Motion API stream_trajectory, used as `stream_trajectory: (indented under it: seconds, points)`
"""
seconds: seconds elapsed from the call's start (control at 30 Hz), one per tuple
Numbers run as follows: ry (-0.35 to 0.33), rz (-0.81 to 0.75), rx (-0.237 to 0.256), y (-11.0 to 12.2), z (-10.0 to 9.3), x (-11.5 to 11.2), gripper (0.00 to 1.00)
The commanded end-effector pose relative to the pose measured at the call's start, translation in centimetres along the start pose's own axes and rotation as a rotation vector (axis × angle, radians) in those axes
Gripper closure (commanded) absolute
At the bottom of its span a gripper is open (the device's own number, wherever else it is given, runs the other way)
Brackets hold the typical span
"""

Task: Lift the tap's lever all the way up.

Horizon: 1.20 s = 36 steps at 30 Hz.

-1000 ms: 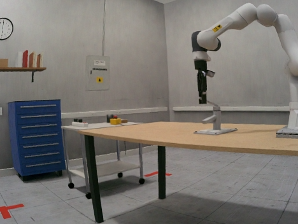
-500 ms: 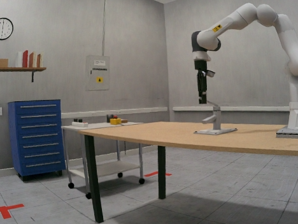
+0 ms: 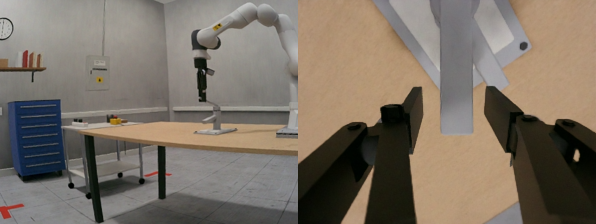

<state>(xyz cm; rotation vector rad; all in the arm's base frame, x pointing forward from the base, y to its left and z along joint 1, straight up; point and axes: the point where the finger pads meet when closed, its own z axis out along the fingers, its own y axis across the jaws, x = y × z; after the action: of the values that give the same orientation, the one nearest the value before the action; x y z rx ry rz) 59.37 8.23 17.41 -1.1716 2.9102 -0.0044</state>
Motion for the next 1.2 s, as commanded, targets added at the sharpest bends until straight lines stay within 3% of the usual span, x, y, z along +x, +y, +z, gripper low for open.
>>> stream_trajectory:
  seconds: [0.0, 0.63, 1.1, 1.13, 1.17]
  points:
    - [0.008, 0.004, -0.003, 0.1, -0.8, 0.2, 0.56]
    - [0.008, 0.004, -0.003, 0.1, -5.2, 0.2, 0.56]
    - [0.008, 0.004, -0.003, 0.1, -6.0, 0.2, 0.56]
    - [0.008, 0.004, -0.003, 0.1, -6.0, 0.2, 0.9]
    - [0.008, 0.004, -0.003, 0.1, -6.0, 0.2, 0.9]
